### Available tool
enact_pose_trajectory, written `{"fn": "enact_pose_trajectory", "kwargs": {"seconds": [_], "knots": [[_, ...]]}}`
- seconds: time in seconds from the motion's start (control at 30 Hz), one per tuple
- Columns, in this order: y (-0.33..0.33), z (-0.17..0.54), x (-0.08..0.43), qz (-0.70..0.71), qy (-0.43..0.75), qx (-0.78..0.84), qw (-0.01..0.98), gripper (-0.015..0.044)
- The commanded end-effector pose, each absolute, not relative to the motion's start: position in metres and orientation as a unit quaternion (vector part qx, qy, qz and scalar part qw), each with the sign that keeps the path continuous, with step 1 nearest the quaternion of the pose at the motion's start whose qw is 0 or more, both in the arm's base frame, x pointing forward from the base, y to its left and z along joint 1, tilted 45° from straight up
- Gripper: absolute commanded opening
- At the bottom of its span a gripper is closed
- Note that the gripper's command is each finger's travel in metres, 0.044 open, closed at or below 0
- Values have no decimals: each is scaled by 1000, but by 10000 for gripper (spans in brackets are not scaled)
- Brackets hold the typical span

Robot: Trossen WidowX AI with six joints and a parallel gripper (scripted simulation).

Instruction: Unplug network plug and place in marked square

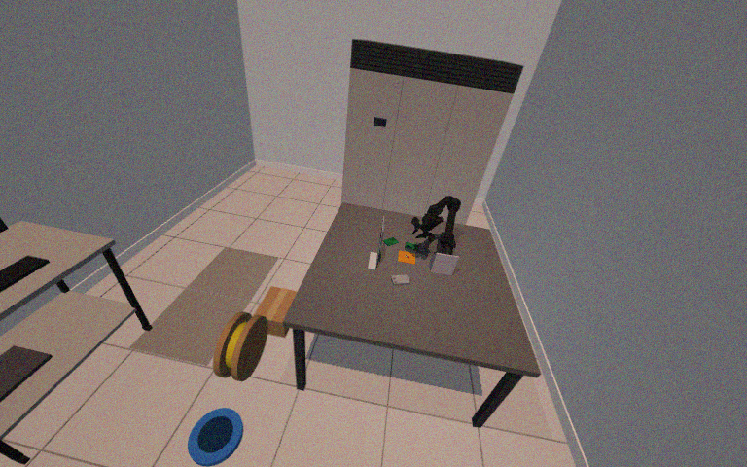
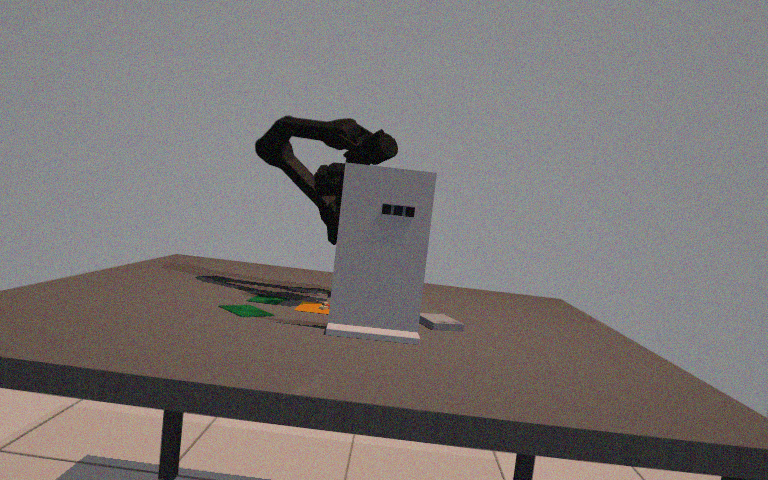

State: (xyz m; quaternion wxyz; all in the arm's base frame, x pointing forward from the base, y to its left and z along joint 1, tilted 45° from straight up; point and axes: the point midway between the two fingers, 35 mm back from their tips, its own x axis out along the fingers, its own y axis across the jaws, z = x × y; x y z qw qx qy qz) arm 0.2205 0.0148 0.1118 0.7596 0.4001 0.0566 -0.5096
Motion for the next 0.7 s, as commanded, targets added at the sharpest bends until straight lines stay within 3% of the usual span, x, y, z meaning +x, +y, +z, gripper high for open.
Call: {"fn": "enact_pose_trajectory", "kwargs": {"seconds": [0.0, 0.33, 0.67], "knots": [[23, 120, 220, -510, 55, 401, 759, 156], [38, 141, 218, -508, 48, 400, 761, 156], [38, 141, 218, -508, 48, 400, 761, 419]]}}
